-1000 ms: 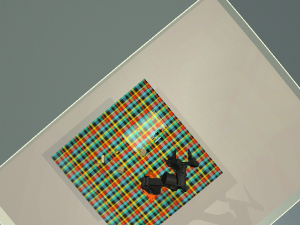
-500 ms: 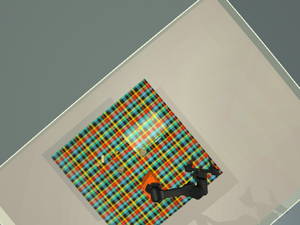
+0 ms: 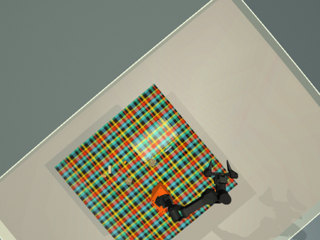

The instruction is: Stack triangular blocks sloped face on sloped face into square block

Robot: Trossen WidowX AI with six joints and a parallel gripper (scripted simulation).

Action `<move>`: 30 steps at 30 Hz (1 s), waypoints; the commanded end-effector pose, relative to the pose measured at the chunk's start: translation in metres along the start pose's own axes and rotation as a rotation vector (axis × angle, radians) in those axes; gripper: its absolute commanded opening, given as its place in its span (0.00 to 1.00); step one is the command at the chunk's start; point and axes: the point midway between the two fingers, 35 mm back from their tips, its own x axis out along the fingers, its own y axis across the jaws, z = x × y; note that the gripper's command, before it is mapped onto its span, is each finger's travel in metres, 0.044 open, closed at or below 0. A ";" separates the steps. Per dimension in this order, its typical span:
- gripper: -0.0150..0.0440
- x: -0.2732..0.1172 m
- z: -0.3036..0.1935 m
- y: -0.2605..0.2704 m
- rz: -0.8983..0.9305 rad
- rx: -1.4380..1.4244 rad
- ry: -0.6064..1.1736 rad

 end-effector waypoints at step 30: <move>1.00 0.176 -0.242 0.279 0.603 0.224 0.338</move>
